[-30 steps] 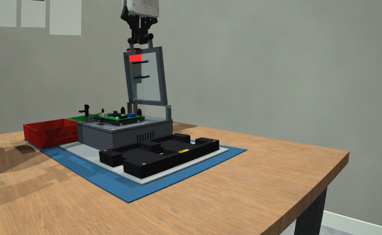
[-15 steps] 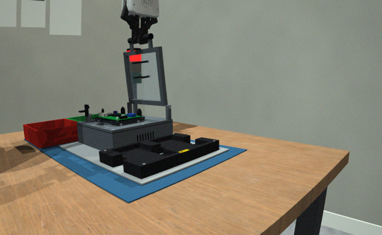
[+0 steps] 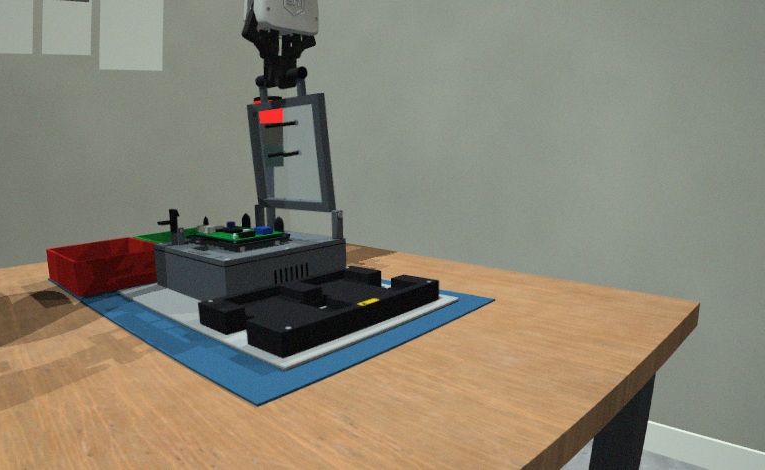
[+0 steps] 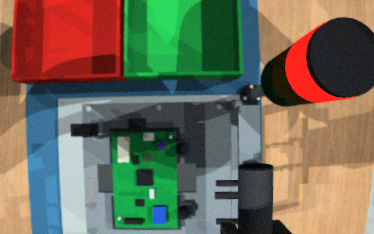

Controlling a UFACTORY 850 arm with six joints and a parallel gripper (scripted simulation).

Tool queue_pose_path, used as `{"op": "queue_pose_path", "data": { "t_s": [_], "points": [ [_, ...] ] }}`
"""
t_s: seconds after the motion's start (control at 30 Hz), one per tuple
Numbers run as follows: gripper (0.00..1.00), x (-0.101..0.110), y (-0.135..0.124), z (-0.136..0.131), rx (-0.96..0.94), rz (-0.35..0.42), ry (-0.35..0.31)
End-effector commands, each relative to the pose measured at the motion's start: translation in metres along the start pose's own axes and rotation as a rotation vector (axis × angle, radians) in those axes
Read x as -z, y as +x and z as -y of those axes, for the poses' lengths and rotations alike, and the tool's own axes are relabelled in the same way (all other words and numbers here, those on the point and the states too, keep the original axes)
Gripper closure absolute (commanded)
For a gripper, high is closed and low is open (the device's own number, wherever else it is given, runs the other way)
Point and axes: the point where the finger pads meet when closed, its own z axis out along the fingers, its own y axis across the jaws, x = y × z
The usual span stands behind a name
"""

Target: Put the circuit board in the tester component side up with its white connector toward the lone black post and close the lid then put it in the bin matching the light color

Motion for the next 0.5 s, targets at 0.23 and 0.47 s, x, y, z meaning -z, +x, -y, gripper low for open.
{"op": "queue_pose_path", "data": {
  "t_s": [0.23, 0.47],
  "points": [
    [1.00, 0.003, 0.000, -0.020, 0.000, 0.000, -0.003],
    [1.00, 0.003, 0.000, -0.044, 0.000, 0.000, -0.003]
  ]
}}
